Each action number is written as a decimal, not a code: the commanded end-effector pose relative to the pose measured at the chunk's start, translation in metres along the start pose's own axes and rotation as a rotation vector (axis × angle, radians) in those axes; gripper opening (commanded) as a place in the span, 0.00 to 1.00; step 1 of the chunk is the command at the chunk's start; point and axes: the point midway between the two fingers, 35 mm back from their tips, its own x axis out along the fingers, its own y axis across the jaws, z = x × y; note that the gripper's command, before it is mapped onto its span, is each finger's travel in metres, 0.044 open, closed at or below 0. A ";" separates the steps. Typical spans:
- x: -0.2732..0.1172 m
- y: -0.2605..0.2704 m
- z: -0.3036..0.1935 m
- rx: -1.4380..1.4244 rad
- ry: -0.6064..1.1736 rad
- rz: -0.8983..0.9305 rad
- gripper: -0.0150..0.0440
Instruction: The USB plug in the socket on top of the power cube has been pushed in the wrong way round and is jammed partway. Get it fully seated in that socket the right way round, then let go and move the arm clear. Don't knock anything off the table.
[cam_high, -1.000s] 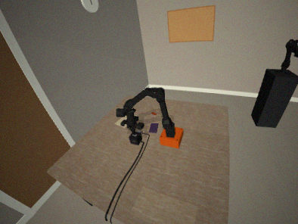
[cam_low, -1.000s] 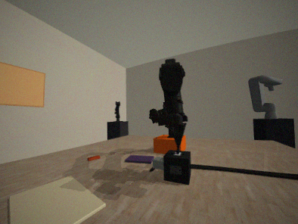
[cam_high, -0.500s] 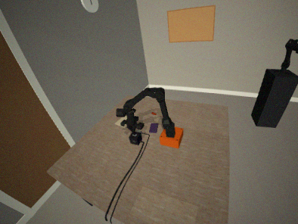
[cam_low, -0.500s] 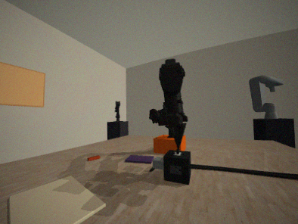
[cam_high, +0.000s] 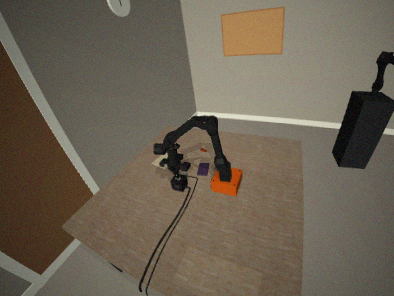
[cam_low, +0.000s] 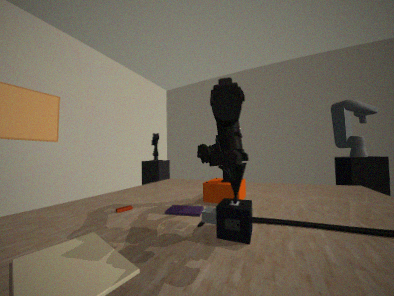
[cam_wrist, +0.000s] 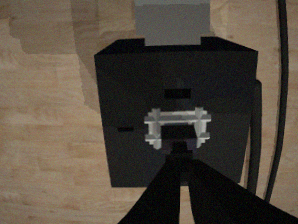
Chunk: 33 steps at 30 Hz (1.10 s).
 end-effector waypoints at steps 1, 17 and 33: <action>0.002 0.000 0.000 -0.003 0.001 -0.002 0.25; 0.002 0.000 0.000 -0.003 0.001 -0.002 0.25; 0.000 0.000 0.000 0.000 0.001 0.001 0.42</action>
